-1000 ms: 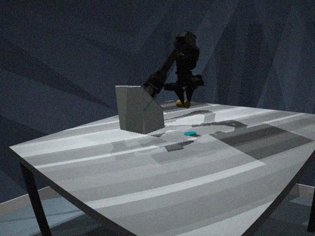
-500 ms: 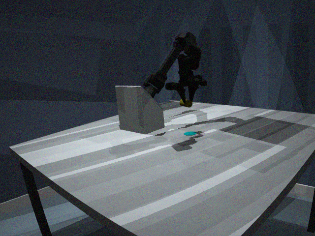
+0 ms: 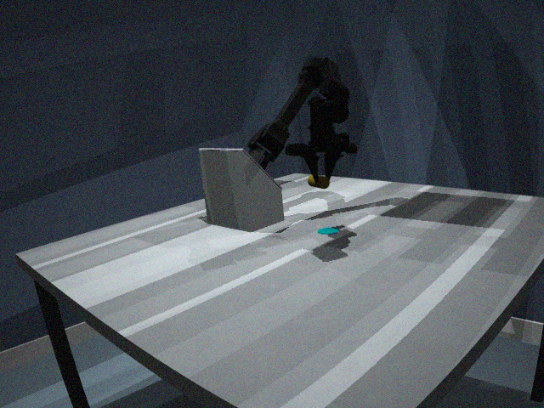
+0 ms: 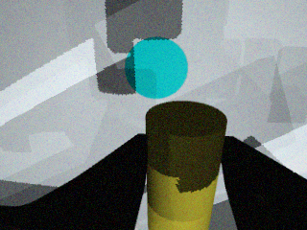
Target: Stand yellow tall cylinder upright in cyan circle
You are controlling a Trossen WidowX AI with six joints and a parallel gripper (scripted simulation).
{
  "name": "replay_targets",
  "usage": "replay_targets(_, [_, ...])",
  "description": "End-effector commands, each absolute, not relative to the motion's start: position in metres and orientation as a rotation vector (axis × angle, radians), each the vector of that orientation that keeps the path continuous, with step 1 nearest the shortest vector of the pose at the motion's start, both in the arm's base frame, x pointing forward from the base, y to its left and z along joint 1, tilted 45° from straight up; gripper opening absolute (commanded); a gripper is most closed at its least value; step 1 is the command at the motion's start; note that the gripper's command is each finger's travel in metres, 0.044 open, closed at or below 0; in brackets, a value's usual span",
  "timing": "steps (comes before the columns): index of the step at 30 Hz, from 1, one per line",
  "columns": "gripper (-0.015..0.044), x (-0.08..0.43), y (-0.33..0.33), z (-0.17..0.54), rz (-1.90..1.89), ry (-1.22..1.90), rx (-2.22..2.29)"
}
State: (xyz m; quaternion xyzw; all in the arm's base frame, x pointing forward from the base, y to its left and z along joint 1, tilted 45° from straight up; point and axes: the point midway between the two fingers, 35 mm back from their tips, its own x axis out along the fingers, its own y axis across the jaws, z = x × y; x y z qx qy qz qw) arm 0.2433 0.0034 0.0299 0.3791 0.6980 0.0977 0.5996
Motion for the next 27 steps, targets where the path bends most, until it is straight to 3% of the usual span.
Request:
replay_targets(1, [0.0105, 0.24, 0.006, 0.028, 0.202, 1.625, 0.853])
replay_targets(27, [0.0105, 0.231, 0.012, 0.016, 0.073, 1.628, 0.726])
